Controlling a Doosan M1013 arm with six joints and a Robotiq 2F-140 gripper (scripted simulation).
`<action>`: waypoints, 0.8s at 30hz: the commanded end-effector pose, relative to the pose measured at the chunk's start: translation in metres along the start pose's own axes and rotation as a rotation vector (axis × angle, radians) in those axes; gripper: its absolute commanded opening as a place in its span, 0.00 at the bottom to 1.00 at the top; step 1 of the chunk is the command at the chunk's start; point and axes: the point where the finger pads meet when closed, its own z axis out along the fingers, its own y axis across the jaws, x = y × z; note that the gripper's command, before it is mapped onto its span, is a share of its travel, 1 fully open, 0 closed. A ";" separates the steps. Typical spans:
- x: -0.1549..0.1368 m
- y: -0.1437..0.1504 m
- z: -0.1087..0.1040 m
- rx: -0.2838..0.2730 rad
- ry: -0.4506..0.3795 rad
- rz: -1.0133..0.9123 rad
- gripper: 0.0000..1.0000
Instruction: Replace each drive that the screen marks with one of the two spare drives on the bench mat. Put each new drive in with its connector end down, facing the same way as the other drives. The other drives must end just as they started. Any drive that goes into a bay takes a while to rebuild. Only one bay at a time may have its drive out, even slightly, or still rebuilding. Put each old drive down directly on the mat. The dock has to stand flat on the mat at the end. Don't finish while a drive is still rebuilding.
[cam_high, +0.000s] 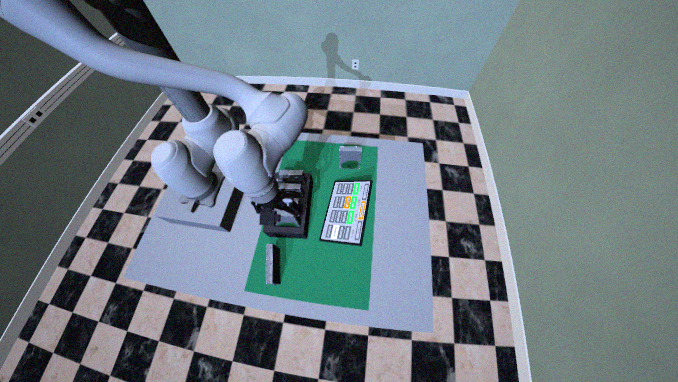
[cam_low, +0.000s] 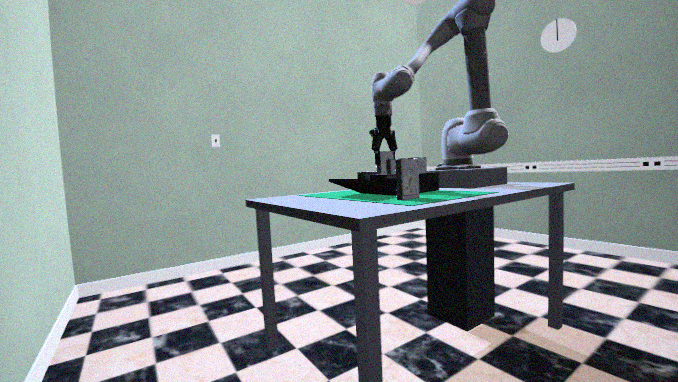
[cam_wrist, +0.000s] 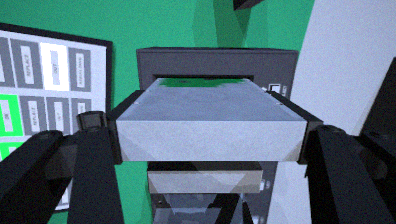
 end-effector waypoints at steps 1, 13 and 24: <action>0.000 0.000 0.002 0.001 0.000 0.000 0.10; 0.000 0.000 0.012 0.001 0.000 0.000 0.10; 0.000 0.000 0.021 0.001 0.000 0.000 0.10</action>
